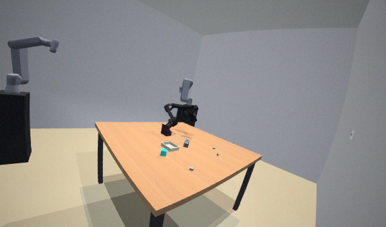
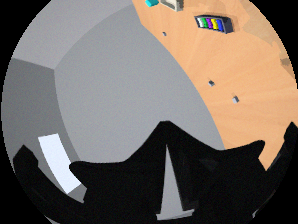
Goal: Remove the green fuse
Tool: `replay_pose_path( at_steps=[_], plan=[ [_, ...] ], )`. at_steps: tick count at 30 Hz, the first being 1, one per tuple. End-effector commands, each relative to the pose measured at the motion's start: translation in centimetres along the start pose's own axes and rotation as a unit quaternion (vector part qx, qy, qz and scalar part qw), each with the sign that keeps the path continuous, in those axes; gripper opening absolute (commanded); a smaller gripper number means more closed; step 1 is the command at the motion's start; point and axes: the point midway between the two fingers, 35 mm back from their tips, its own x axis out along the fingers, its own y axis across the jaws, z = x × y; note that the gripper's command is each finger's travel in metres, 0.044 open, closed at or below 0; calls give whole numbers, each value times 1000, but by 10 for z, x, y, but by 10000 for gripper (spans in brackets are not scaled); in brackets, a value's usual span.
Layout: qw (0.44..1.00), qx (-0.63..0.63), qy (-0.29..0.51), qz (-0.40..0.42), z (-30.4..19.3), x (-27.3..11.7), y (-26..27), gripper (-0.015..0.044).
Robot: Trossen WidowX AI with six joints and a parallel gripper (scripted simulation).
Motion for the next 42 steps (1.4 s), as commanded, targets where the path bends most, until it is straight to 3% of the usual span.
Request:
replay_pose_path(
  at_steps=[1, 3, 9, 14, 19, 31, 42],
  plan=[
    [1000, -9, -3, -1, 0, 1, -1, 26],
    [997, -77, -24, -15, 2, 8, -5, 64],
    [920, -363, -97, -111, 13, 42, -21, 64],
    [796, -553, -107, -221, 27, 68, -34, 64],
    [641, -688, -65, -334, 44, 93, -45, 64],
    [418, -773, 82, -471, 76, 128, -60, 64],
    [243, -785, 273, -500, 104, 155, -69, 64]
  ],
)
